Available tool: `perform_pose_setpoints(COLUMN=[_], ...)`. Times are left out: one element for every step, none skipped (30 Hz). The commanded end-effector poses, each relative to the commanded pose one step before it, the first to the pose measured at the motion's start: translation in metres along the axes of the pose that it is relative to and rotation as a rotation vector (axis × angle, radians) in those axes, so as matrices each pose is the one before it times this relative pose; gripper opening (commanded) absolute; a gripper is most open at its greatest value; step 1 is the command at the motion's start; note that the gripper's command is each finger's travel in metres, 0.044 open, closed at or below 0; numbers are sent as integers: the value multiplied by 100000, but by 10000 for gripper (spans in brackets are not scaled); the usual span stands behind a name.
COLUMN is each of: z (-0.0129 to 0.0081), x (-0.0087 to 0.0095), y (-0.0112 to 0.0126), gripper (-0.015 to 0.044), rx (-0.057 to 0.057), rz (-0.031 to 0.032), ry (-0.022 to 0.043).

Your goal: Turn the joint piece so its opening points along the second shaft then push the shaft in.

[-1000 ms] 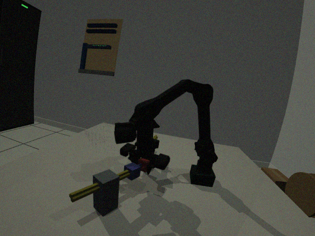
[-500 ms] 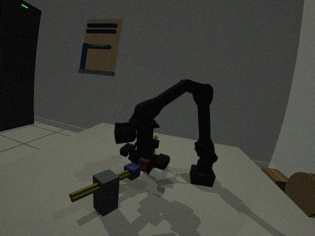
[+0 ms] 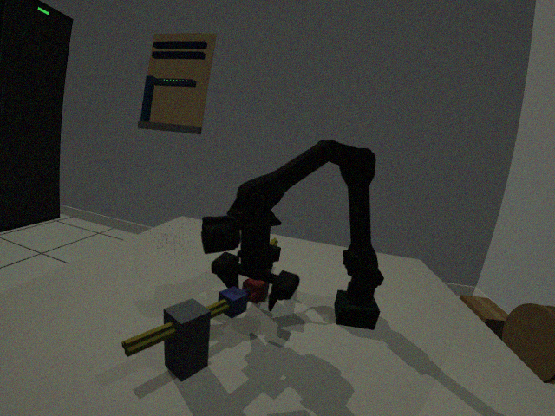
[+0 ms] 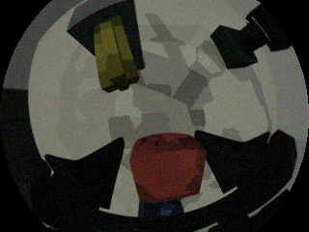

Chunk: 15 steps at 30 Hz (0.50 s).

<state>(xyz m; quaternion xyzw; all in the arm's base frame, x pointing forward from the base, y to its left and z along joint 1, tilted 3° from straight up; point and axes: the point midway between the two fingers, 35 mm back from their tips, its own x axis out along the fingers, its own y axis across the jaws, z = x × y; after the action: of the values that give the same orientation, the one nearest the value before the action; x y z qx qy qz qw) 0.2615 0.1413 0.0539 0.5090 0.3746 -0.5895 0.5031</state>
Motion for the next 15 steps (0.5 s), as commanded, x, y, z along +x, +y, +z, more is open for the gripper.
perform_pose_setpoints(z=[-3, 0, 0, 0, 0, 0, 0, 7, 21, 34, 40, 23, 10, 2, 0], x=[1, 0, 0, 0, 0, 0, 0, -121, -363, -606, -788, -611, -368, -123, 0], y=[1, 0, 0, 0, 0, 0, 0, 1, 1, -5, -19, -23, -18, -6, 0], gripper=[440, 440, 440, 440, 440, 440, 440, 440, 440, 440, 440, 440, 440, 440, 440], rx=[6, 0, 0, 0, 0, 0, 0, -18, -60, -119, -191, -175, -117, -41, 0], rz=[-2, 0, 0, 0, 0, 0, 0, 12, 43, 97, 170, 166, 114, 41, 0], ry=[19, 0, 0, 0, 0, 0, 0, 450, 1349, 2250, 2913, 2249, 1349, 450, 0])
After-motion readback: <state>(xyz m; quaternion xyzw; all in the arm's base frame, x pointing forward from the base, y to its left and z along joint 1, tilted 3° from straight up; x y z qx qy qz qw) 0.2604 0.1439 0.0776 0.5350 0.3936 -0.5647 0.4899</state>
